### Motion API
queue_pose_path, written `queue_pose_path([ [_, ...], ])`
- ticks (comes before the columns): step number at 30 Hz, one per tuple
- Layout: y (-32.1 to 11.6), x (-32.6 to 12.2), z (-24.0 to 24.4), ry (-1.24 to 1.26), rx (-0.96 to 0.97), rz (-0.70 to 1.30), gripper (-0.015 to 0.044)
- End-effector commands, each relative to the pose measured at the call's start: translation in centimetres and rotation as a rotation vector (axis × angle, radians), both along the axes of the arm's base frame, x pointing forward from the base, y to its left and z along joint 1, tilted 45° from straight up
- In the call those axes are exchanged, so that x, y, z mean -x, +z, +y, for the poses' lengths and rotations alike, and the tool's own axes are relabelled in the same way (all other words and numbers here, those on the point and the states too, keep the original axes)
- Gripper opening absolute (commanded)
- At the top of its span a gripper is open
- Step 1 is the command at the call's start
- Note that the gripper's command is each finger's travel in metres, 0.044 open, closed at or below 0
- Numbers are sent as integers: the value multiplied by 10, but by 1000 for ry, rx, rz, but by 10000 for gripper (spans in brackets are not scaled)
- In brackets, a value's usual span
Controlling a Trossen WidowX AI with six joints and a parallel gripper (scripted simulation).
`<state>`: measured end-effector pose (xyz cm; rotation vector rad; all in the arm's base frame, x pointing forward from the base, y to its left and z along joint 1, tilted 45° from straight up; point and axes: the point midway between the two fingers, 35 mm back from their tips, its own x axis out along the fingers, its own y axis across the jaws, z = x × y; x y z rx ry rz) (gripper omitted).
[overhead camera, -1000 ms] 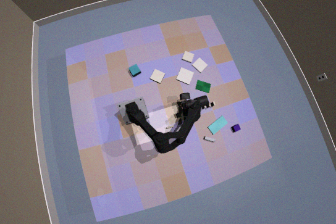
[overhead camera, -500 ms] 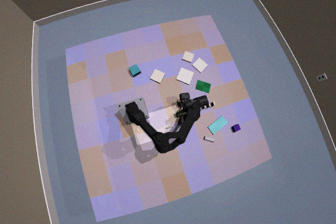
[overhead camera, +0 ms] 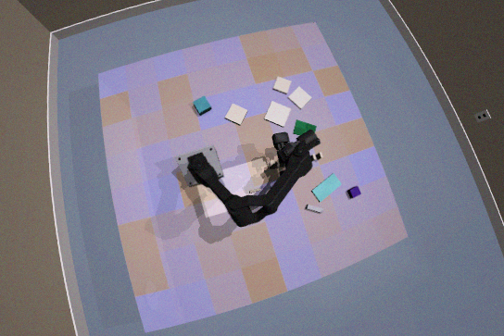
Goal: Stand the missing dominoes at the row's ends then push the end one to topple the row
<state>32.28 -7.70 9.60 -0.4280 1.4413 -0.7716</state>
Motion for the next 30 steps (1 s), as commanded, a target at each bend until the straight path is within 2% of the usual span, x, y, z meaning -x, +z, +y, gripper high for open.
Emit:
queue_pose_path([
  [1, 39, 2, 33, -3, 2, -17, 440],
  [8, 40, 7, 26, 0, -2, -13, 440],
  [15, 47, 72, -41, 40, -11, 23, 440],
  [20, 41, 119, -69, 62, 6, 50, 440],
  [25, 40, 120, -71, 62, 7, 51, 440],
  [30, 16, 119, -92, 62, 4, 50, 440],
])
